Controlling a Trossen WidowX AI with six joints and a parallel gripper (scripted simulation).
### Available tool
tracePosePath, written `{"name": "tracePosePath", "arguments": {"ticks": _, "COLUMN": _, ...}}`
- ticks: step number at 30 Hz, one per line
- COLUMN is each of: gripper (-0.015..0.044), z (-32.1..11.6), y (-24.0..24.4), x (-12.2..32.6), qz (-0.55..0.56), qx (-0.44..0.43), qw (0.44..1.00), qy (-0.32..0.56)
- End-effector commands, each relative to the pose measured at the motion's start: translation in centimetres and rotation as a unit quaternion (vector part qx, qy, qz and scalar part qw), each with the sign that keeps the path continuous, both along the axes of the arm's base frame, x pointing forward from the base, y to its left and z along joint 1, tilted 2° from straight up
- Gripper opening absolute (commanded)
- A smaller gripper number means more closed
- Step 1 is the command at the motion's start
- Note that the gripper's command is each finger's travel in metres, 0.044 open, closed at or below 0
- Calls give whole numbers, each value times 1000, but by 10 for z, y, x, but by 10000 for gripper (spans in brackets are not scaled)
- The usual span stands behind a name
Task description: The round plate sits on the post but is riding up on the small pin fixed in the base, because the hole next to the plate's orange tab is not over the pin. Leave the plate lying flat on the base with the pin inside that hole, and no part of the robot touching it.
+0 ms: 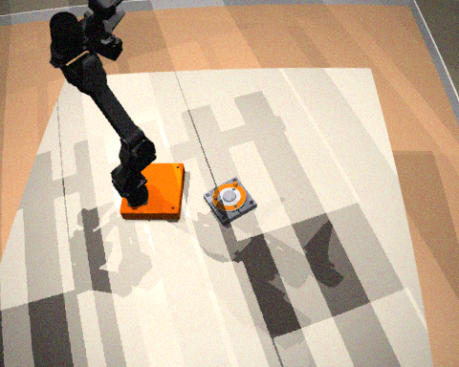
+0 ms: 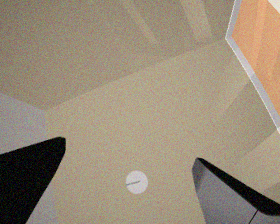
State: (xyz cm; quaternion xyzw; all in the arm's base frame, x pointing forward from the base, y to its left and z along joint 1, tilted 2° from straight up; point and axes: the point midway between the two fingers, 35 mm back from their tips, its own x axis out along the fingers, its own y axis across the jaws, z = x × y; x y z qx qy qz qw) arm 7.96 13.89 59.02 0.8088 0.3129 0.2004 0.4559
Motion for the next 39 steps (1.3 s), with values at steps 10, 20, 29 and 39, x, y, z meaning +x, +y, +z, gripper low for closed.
{"name": "tracePosePath", "arguments": {"ticks": 10, "gripper": 137, "z": -23, "y": 61, "x": 2, "qz": -74, "qx": -157, "qw": 973, "qy": -155}}
{"name": "tracePosePath", "arguments": {"ticks": 20, "gripper": 0, "z": -99, "y": 124, "x": 63, "qz": -97, "qx": -412, "qw": 869, "qy": -255}}
{"name": "tracePosePath", "arguments": {"ticks": 29, "gripper": 0, "z": -197, "y": 125, "x": 151, "qz": -55, "qx": -621, "qw": 748, "qy": -228}}
{"name": "tracePosePath", "arguments": {"ticks": 39, "gripper": 0, "z": -314, "y": 50, "x": 239, "qz": 47, "qx": -780, "qw": 615, "qy": -110}}
